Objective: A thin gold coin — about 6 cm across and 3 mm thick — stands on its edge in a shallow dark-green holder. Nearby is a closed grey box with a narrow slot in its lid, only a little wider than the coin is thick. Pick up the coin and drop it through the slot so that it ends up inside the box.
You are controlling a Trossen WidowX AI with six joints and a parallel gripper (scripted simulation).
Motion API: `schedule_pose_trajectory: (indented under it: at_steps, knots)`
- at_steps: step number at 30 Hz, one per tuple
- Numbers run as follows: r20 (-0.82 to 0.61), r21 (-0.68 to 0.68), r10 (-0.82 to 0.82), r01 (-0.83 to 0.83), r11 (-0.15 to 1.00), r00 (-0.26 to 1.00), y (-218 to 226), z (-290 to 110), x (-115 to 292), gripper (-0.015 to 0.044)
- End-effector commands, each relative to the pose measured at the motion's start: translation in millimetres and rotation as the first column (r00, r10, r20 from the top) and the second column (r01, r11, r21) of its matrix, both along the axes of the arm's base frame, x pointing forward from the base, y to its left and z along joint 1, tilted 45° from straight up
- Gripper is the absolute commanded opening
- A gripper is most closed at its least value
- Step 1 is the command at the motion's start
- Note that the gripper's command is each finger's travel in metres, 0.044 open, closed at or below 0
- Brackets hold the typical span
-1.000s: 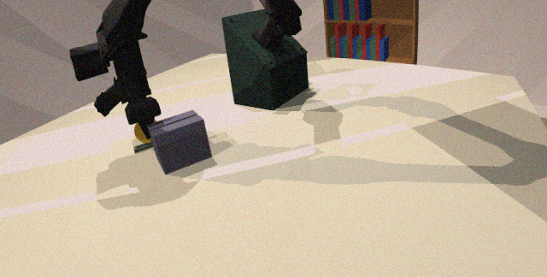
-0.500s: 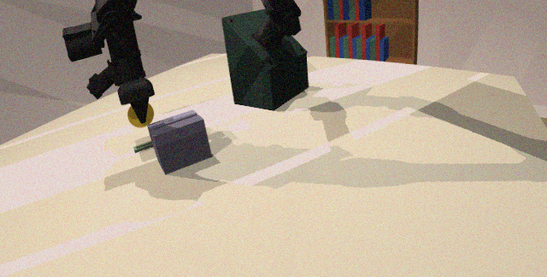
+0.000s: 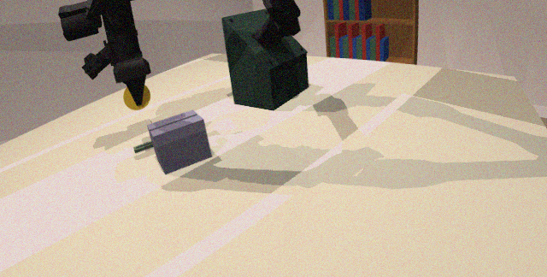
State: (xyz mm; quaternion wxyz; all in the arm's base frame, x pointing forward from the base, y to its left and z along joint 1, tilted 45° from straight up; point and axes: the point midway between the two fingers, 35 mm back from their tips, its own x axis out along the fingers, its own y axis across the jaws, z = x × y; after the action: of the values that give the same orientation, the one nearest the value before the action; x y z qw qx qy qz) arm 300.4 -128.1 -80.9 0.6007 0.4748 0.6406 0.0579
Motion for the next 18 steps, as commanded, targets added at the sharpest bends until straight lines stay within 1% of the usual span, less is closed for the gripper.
schedule_pose_trajectory:
  at_steps: [1,8,18]
  knots:
    - [0.006,-0.007,0.001,-0.001,1.000,1.000,-7.4,7.8,-1.5,0.0000]
    - [0.024,-0.011,0.020,-0.019,1.000,1.000,-4.9,11.9,0.2,0.0000]
    - [0.023,-0.013,0.019,-0.018,1.000,1.000,12.2,30.9,6.8,0.0000]
